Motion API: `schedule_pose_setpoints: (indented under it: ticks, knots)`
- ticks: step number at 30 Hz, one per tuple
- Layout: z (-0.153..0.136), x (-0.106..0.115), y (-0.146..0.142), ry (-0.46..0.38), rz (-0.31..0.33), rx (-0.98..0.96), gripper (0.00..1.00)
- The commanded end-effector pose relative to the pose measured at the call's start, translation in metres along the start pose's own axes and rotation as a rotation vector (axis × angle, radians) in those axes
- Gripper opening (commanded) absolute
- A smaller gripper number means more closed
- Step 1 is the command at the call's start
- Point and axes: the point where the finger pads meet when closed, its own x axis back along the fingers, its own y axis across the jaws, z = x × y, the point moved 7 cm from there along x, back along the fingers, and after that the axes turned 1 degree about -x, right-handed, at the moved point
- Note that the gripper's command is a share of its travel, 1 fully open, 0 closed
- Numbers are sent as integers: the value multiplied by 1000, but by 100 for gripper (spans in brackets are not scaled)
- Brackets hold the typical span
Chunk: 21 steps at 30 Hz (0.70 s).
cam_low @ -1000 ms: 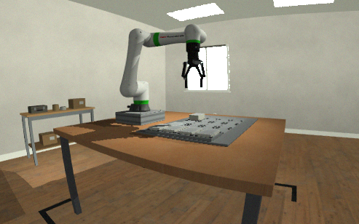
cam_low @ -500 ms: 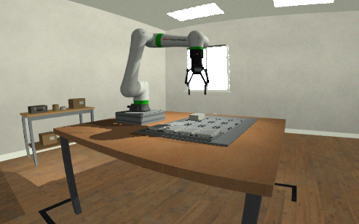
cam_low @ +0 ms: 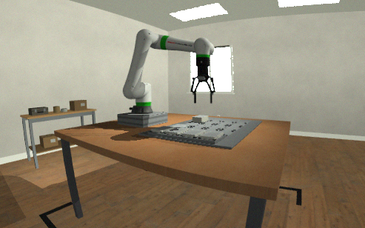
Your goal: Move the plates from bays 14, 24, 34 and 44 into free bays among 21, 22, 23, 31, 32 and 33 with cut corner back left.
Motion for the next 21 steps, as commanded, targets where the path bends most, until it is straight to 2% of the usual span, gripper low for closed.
schedule_pose_setpoints:
  ticks: [1,8,21]
  knots:
    - [-7,-18,-6,5,3,-129,70]
    - [-15,-39,-10,4,1,-284,70]
    - [-16,-43,-11,4,1,-295,70]
